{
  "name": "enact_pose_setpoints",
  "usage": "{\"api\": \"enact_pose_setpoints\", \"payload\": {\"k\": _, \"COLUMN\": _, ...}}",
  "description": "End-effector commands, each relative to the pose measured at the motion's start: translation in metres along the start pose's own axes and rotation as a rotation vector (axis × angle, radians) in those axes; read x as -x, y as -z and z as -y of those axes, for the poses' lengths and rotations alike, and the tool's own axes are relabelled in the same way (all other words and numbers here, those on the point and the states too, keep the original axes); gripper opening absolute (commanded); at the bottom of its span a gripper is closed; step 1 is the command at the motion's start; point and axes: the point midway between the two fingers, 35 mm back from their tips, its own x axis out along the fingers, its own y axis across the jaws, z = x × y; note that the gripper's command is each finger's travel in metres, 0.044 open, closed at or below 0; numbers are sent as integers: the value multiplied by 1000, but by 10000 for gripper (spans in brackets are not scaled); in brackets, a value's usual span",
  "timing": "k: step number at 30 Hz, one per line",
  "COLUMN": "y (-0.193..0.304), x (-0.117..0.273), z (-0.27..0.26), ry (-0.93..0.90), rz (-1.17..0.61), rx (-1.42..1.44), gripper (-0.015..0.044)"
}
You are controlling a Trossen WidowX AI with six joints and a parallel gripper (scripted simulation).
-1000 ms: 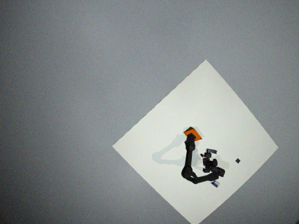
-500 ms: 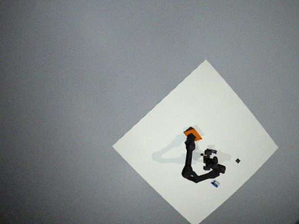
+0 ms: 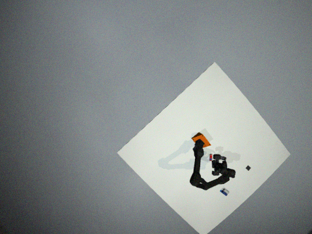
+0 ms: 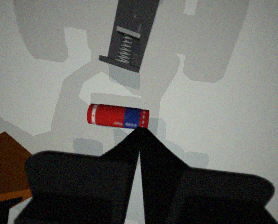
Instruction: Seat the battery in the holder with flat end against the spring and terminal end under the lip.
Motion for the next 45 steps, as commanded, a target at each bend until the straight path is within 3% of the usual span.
{"api": "enact_pose_setpoints", "payload": {"k": 1, "y": 0, "x": 1, "z": 0, "ry": 0, "rz": 0, "rx": 0, "gripper": 0}}
{"api": "enact_pose_setpoints", "payload": {"k": 13, "y": 0, "x": 78, "z": -2, "ry": -8, "rz": 0, "rx": -3, "gripper": 0}}
{"api": "enact_pose_setpoints", "payload": {"k": 25, "y": 0, "x": 77, "z": -2, "ry": -2, "rz": 1, "rx": 3, "gripper": 0}}
{"api": "enact_pose_setpoints", "payload": {"k": 26, "y": 0, "x": 77, "z": -2, "ry": -2, "rz": 1, "rx": 16, "gripper": 26}}
{"api": "enact_pose_setpoints", "payload": {"k": 34, "y": -2, "x": 48, "z": -11, "ry": -2, "rz": 4, "rx": 699, "gripper": 236}}
{"api": "enact_pose_setpoints", "payload": {"k": 42, "y": 1, "x": 17, "z": -22, "ry": -5, "rz": 5, "rx": 1452, "gripper": 238}}
{"api": "enact_pose_setpoints", "payload": {"k": 45, "y": 1, "x": 12, "z": -24, "ry": -6, "rz": 6, "rx": 1591, "gripper": 238}}
